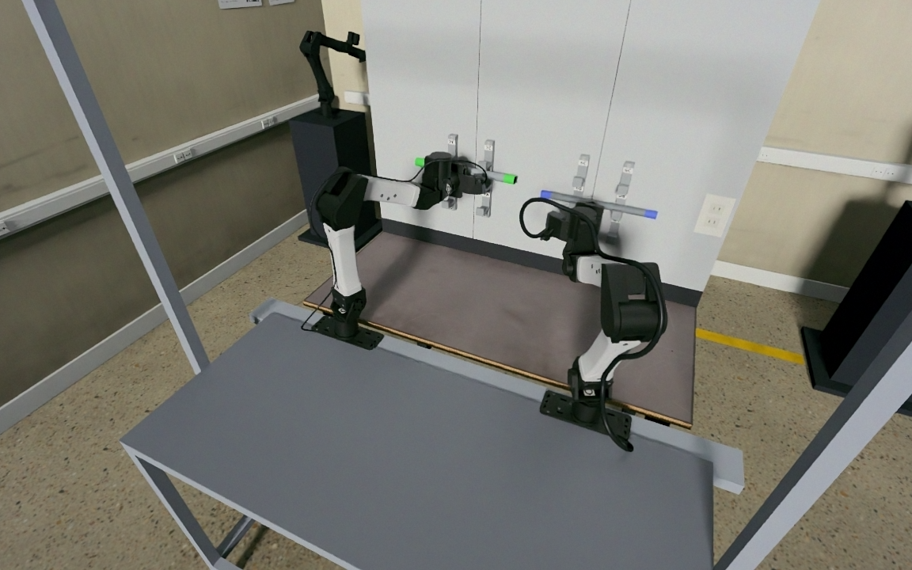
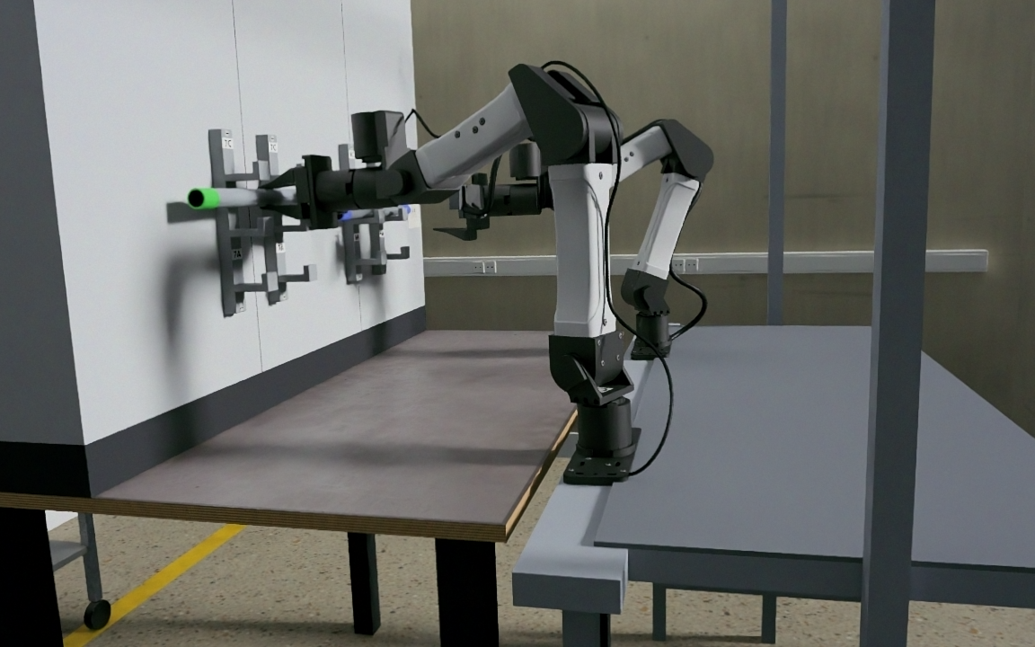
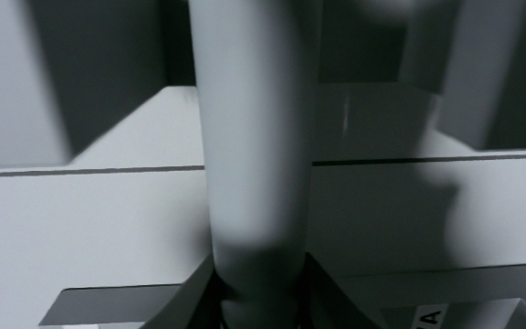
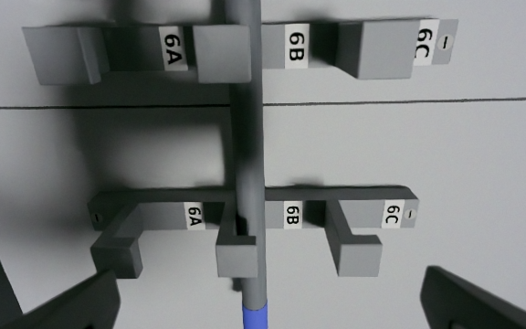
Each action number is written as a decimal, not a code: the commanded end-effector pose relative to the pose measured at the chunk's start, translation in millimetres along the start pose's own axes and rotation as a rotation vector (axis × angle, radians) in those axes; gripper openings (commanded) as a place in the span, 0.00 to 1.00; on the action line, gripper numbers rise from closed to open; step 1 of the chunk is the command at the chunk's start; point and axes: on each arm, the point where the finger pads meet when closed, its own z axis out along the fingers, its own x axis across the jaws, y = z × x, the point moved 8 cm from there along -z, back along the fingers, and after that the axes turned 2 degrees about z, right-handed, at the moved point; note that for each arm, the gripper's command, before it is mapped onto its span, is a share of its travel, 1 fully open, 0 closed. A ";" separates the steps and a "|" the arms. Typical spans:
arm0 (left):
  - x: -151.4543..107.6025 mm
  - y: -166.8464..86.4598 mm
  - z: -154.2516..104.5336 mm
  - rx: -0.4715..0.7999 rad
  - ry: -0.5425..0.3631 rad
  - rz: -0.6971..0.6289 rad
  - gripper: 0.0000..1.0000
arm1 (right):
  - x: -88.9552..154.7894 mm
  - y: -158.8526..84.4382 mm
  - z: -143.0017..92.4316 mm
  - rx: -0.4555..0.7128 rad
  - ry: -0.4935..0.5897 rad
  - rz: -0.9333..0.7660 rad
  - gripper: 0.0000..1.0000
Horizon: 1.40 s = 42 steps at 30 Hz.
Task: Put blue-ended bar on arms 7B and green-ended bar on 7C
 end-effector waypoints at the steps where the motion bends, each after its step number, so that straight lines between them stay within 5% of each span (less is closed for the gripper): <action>1: 13.4 -7.1 -8.4 0.007 0.049 -0.016 0.00 | 3.6 1.0 0.2 0.006 -0.010 -0.004 1.00; 42: 21.5 -6.3 -5.9 0.007 0.049 -0.016 0.00 | 3.6 1.0 0.2 0.006 -0.010 -0.004 1.00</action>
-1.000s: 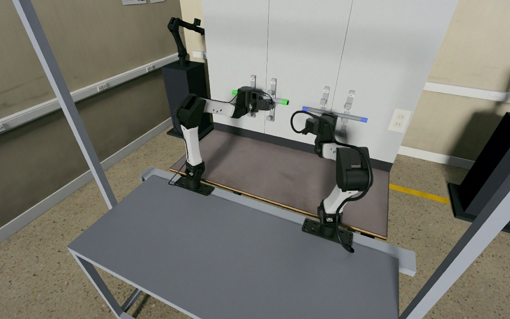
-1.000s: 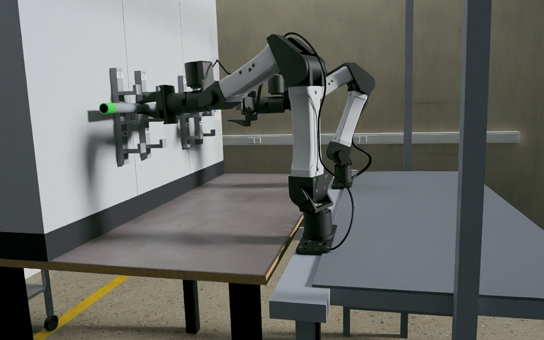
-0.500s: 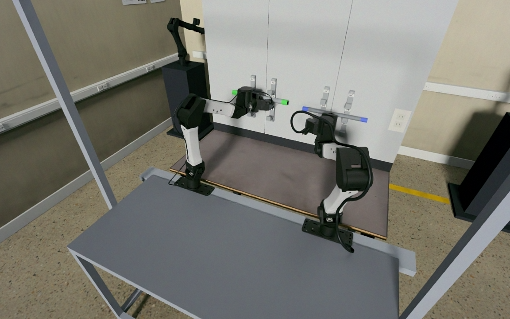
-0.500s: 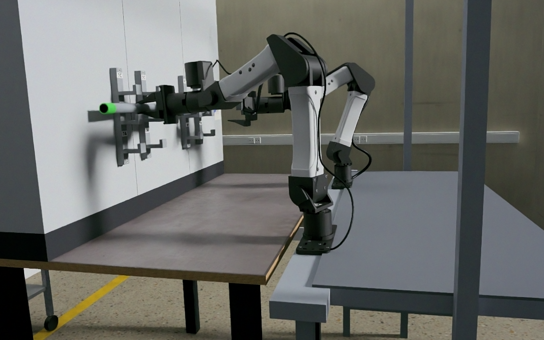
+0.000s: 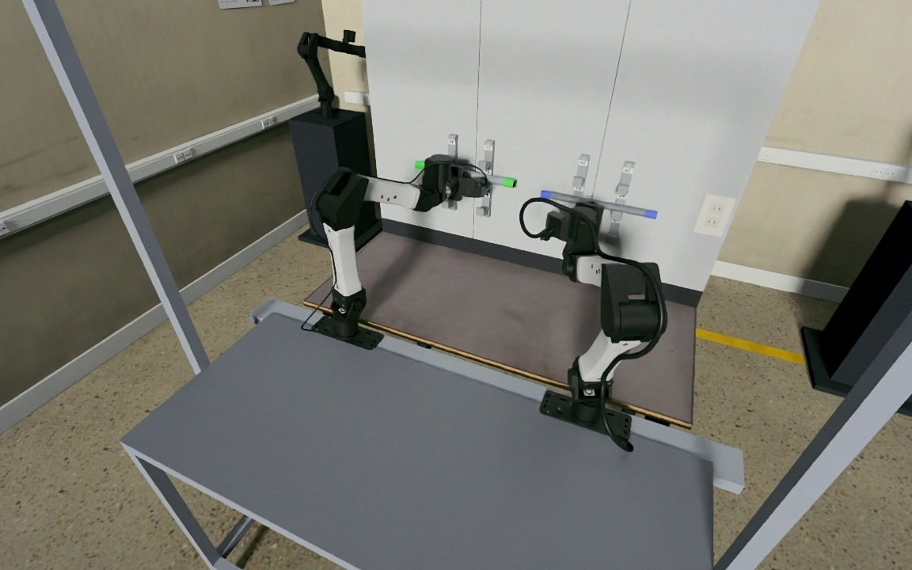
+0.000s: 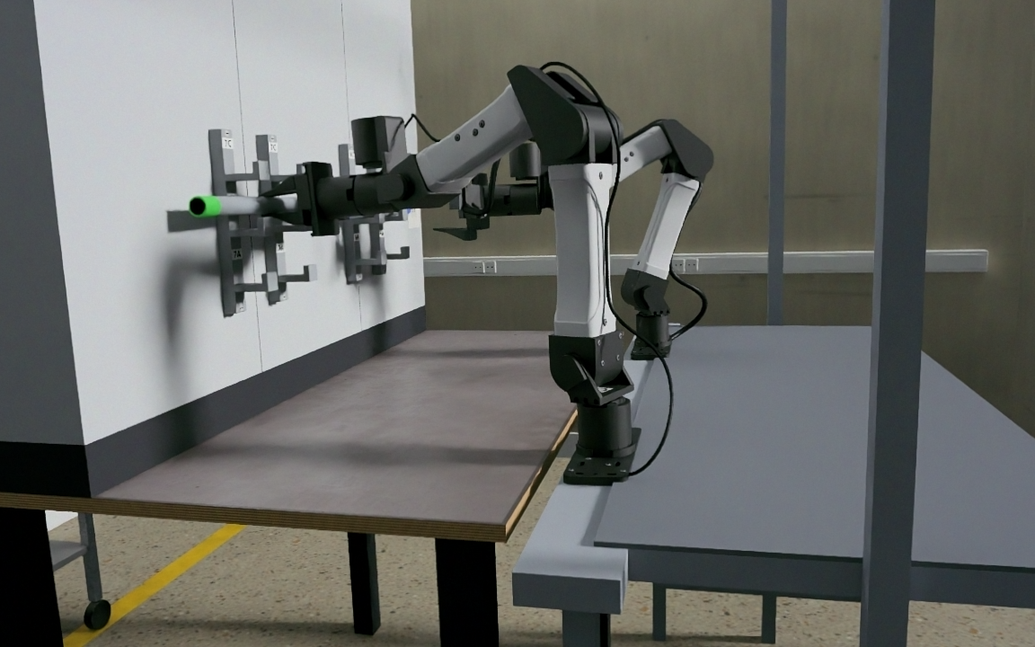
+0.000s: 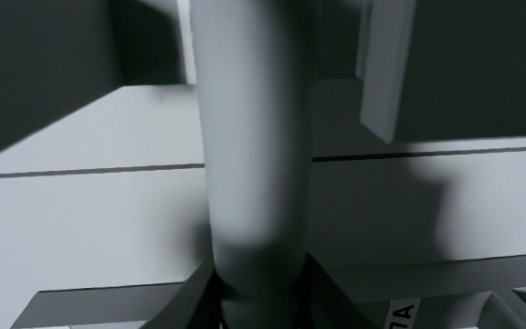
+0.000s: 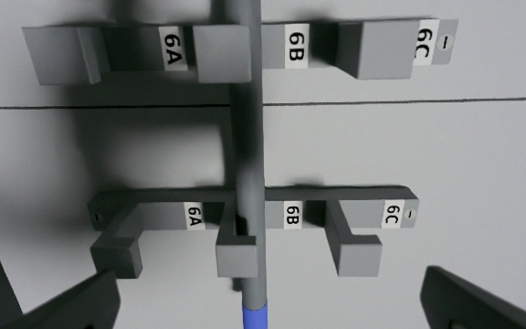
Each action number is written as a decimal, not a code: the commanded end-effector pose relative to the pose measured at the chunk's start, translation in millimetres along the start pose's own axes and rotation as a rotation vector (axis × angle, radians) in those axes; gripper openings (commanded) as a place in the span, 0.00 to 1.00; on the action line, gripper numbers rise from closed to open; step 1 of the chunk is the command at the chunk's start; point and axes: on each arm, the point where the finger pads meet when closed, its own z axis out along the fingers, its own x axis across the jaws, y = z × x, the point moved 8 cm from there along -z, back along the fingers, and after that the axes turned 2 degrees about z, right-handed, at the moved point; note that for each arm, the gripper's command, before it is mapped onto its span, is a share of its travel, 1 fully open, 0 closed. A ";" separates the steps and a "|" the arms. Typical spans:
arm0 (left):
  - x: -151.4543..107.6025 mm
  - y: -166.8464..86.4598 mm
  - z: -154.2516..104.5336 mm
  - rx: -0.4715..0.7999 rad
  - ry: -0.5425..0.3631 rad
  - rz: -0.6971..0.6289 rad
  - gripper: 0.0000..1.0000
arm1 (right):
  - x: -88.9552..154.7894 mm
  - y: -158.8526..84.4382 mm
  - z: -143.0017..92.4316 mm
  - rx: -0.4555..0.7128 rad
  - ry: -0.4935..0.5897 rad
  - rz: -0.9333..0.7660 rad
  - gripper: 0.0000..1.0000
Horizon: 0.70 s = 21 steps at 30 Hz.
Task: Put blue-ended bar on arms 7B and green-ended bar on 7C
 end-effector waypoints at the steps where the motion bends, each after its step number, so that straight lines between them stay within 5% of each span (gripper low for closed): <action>1: 30.8 -6.4 -5.6 0.007 0.070 -0.025 0.00 | 3.6 1.0 0.2 0.006 -0.010 -0.004 1.00; 21: 36.0 -6.0 -17.9 0.007 0.070 -0.025 0.00 | 3.6 1.0 0.2 0.006 -0.010 -0.004 1.00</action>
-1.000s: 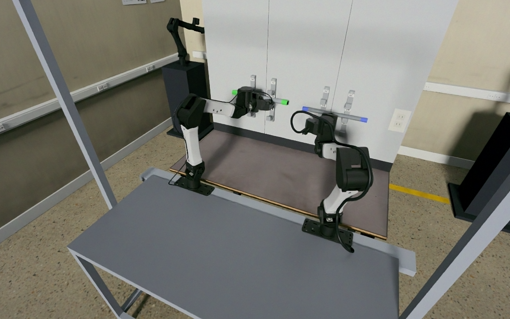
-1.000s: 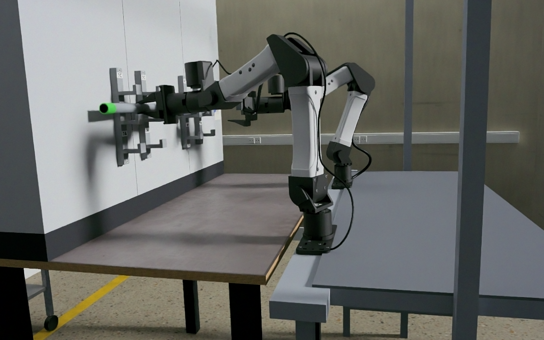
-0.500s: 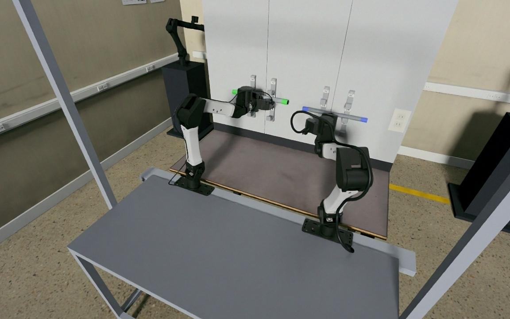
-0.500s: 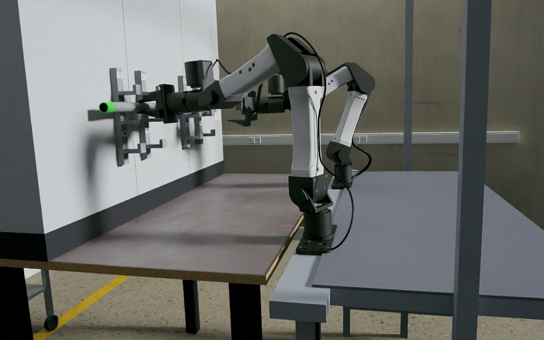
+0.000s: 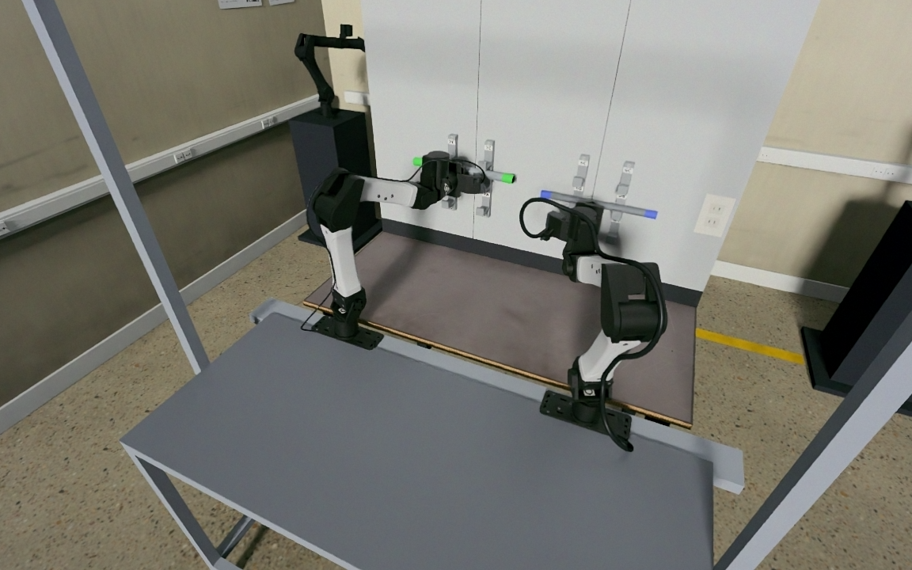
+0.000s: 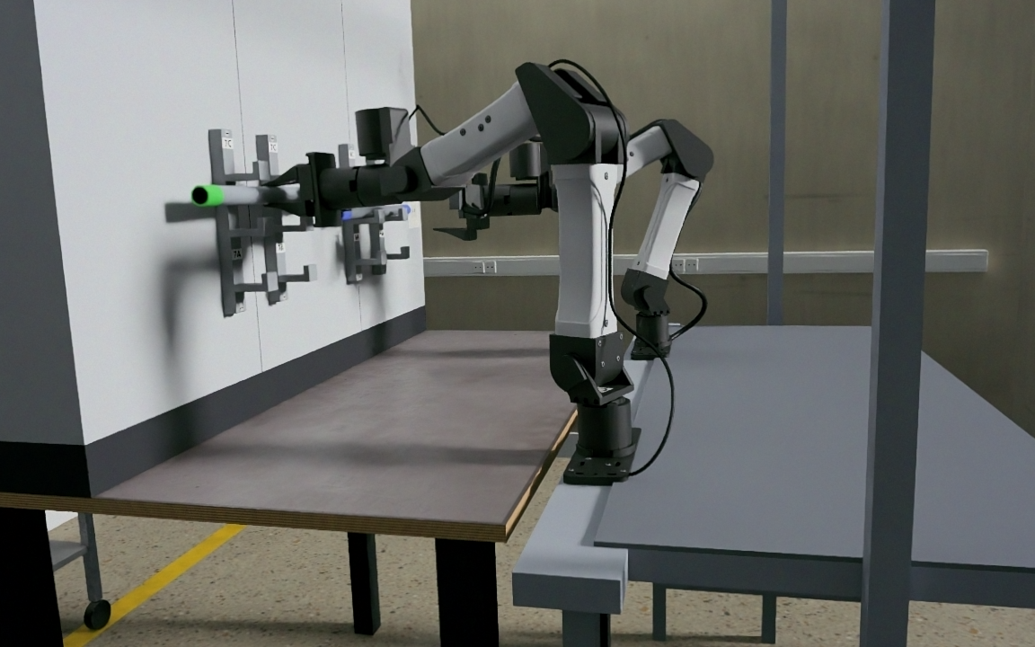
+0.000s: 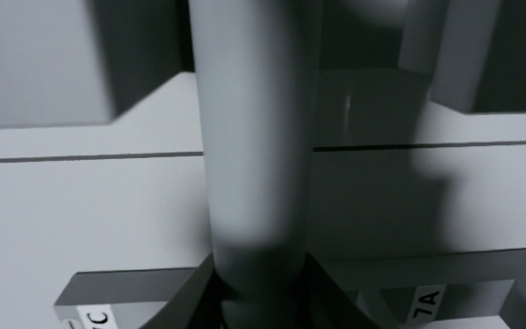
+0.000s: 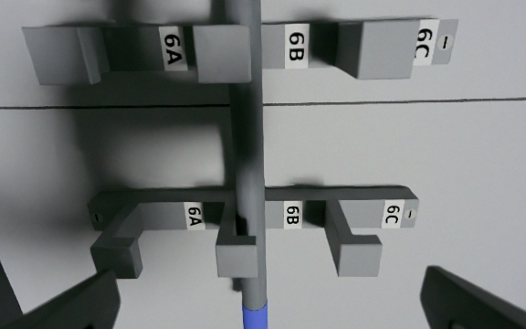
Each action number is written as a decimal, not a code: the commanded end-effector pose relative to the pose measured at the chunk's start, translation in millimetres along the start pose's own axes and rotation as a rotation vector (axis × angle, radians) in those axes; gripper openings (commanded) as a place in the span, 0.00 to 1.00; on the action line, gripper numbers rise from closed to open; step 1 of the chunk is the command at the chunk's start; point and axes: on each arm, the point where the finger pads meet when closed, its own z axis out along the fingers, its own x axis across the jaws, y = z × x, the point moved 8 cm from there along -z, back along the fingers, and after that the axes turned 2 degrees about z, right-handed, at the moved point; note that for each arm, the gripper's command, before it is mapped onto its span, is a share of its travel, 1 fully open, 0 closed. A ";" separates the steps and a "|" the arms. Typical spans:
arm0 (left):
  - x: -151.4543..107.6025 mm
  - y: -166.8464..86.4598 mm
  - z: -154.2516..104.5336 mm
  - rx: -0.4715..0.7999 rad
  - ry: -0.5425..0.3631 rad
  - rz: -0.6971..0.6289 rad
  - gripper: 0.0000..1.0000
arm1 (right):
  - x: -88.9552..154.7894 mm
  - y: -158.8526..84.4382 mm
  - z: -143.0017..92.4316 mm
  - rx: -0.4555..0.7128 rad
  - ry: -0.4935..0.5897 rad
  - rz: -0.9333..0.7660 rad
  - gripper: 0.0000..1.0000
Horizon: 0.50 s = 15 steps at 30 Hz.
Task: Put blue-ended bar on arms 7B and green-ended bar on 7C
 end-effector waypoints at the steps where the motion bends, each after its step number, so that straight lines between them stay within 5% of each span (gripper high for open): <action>1: 23.1 -3.0 -11.0 0.006 0.050 -0.016 0.00 | 3.6 1.0 0.2 0.006 -0.010 -0.004 1.00; 15: 15.1 -2.5 -23.2 0.006 0.050 -0.016 0.00 | 3.6 1.0 0.2 0.006 -0.010 -0.004 1.00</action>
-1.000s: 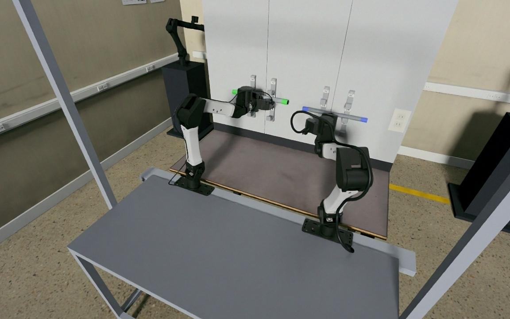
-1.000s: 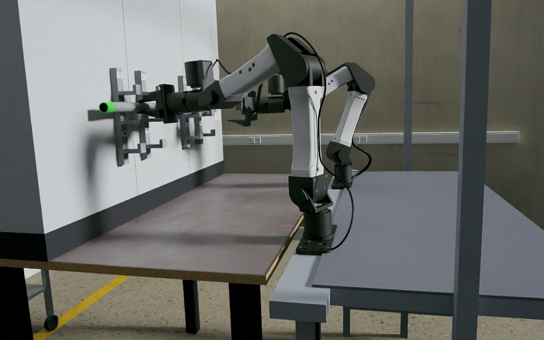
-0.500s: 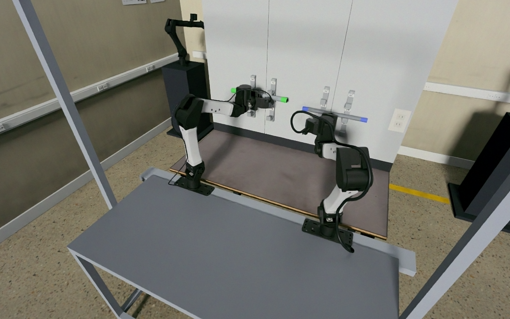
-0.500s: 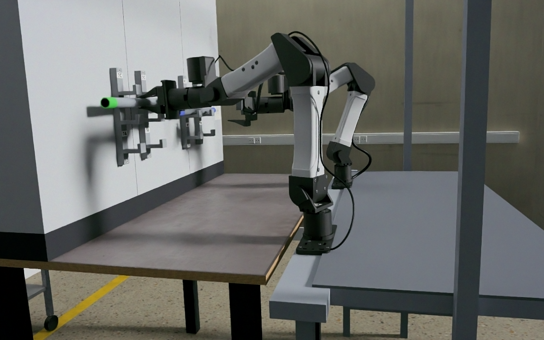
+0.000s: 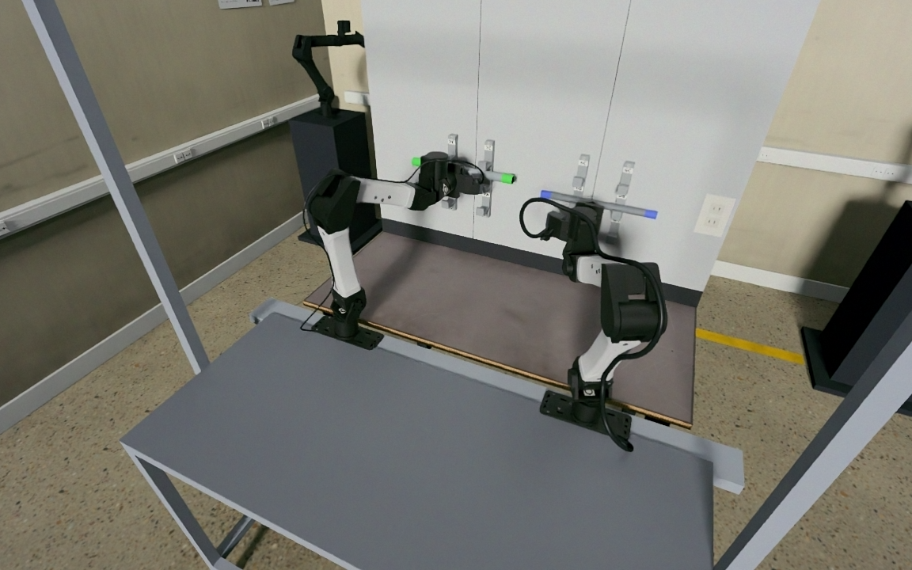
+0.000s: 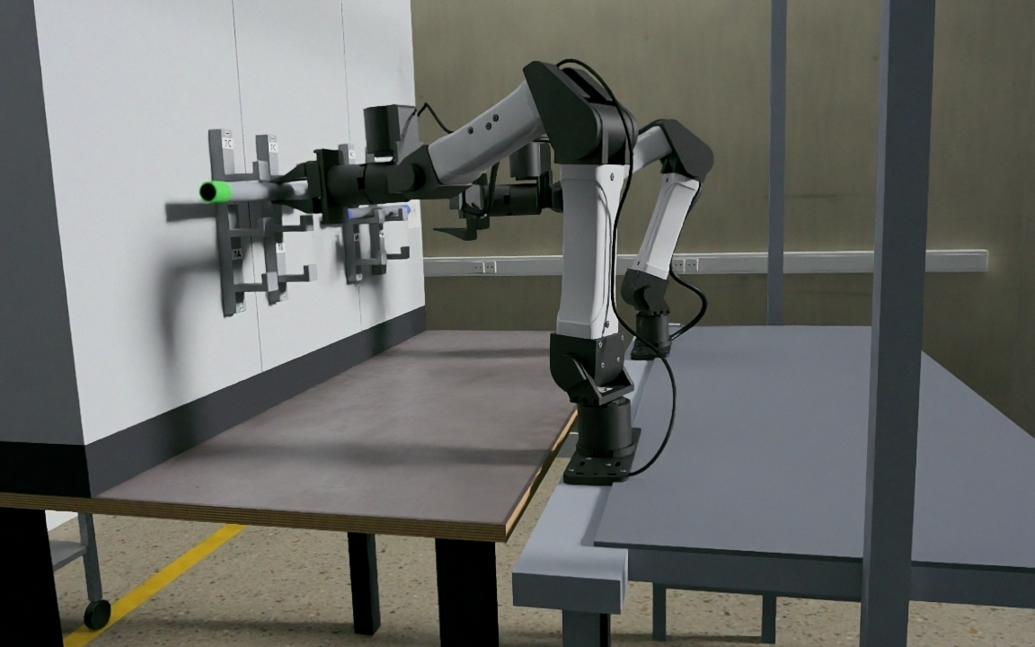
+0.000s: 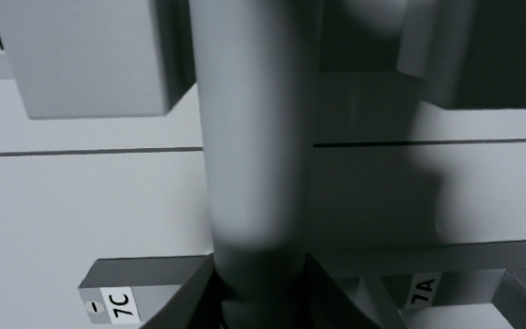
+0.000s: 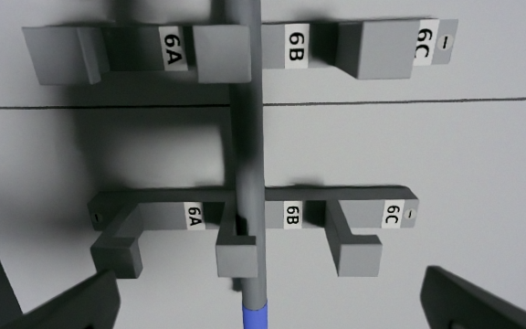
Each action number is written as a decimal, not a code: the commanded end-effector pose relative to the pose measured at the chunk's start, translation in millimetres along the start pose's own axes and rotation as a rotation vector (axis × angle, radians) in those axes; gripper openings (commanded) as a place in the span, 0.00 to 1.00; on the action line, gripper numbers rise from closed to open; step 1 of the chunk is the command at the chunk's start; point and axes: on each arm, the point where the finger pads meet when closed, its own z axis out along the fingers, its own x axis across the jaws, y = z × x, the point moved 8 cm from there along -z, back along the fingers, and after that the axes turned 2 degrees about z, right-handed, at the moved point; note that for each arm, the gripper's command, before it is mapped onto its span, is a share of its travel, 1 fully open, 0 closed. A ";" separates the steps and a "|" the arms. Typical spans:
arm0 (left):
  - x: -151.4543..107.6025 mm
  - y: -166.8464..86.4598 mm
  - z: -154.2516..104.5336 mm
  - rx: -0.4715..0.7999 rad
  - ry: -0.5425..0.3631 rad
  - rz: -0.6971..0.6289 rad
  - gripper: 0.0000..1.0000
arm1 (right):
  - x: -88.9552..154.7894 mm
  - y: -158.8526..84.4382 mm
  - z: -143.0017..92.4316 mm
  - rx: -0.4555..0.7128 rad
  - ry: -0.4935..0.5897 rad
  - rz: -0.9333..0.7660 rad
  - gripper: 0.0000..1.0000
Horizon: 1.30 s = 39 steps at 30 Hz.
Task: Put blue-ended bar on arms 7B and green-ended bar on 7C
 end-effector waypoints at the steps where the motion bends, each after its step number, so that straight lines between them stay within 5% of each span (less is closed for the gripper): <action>1: 12.6 -4.2 -11.9 0.009 0.042 -0.014 0.00 | 3.6 1.0 0.2 0.006 -0.010 -0.004 1.00; 39: 6.0 -3.6 -39.7 0.009 0.042 -0.014 0.00 | 3.6 1.0 0.2 0.006 -0.010 -0.004 1.00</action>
